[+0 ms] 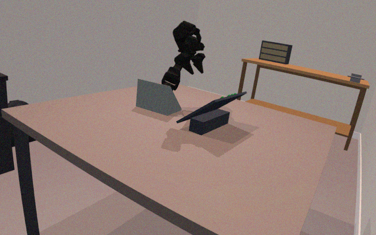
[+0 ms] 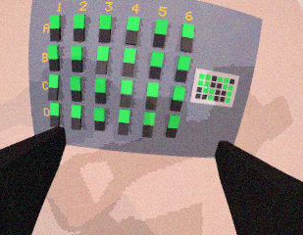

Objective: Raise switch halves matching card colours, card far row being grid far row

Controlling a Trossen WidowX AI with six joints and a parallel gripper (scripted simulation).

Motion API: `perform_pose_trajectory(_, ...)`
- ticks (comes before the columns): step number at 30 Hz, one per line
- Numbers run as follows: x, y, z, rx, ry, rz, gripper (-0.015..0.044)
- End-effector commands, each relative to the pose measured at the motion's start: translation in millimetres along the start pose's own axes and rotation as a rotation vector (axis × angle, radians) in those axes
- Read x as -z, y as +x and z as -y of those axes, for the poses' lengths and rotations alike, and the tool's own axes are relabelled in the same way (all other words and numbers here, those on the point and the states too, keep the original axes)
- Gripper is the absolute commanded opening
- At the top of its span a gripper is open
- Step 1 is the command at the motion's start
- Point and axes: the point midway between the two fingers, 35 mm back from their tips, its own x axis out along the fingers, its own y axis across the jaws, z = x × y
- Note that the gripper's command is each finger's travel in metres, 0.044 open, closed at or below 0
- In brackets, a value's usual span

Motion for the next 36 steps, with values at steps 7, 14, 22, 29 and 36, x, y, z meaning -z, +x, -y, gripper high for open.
perform_pose_trajectory(7, -38, 51, -17, 0.032, 0.005, -0.018, 0.0216)
perform_pose_trajectory(14, -67, 94, -53, -0.003, 0.007, -0.002, 0.0032)
perform_pose_trajectory(22, -68, 118, -53, -0.003, 0.006, -0.020, 0.0000)
perform_pose_trajectory(29, -68, 129, -54, -0.004, 0.006, -0.027, 0.0000)
perform_pose_trajectory(36, -68, 140, -54, -0.005, 0.006, -0.026, 0.0000)
